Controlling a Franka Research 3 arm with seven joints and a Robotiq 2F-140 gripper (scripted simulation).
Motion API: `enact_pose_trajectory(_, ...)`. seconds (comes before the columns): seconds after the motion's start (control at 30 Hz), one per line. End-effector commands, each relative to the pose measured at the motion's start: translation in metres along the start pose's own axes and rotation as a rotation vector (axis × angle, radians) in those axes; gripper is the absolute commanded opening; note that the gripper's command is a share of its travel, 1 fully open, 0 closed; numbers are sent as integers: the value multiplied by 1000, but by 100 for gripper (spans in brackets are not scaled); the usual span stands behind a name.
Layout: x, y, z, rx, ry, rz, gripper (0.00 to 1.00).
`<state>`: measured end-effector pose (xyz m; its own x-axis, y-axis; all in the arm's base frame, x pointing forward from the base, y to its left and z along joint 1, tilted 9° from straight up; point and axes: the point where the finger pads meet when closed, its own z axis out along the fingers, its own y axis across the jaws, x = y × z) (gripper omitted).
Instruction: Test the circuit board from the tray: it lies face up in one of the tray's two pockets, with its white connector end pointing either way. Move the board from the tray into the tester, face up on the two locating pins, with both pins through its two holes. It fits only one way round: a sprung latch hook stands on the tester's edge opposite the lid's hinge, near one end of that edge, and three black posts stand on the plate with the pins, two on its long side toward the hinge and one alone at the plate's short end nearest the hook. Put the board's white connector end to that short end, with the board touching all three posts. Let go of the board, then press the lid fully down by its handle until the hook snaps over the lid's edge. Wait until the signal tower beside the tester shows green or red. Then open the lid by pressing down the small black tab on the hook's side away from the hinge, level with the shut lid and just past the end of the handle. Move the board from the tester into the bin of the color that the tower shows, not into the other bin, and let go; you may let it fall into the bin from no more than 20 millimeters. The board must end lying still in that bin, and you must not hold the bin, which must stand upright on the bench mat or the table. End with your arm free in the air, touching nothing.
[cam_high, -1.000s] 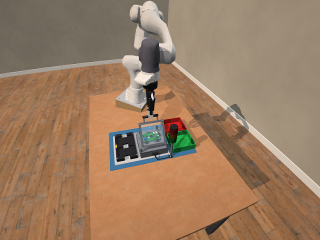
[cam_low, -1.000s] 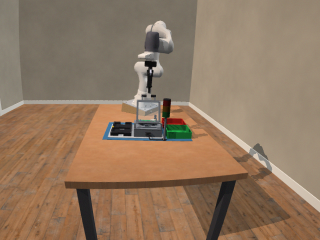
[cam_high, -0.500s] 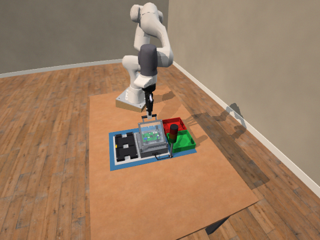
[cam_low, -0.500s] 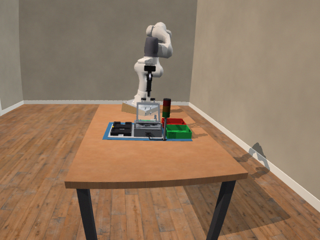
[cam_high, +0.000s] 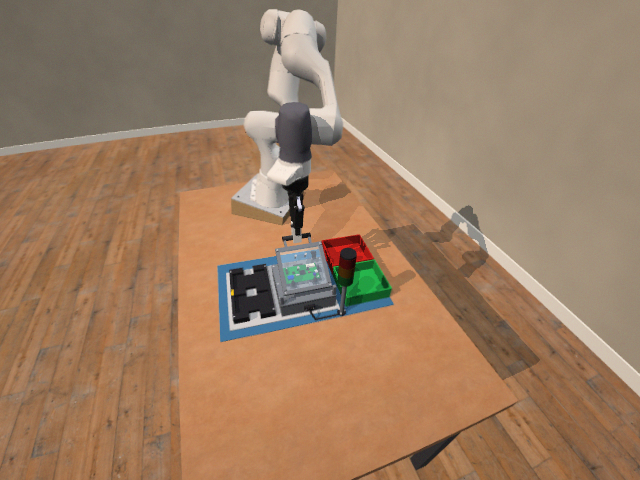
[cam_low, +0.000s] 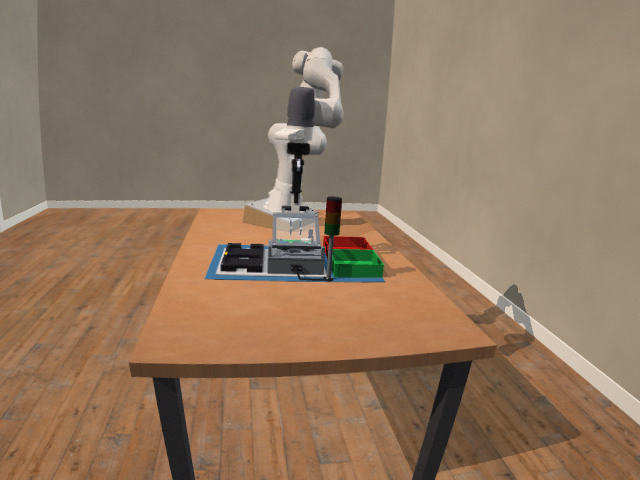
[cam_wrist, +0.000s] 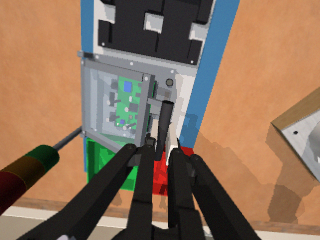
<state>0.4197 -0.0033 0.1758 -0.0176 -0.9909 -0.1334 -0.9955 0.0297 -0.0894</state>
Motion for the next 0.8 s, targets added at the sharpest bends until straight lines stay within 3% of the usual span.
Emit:
enact_pose_trajectory(0.0,0,5,13,1,-2,-5,0)
enact_pose_trajectory(0.37,0,18,51,1,-2,-5,0)
enact_pose_trajectory(0.77,0,21,72,1,-2,-5,0)
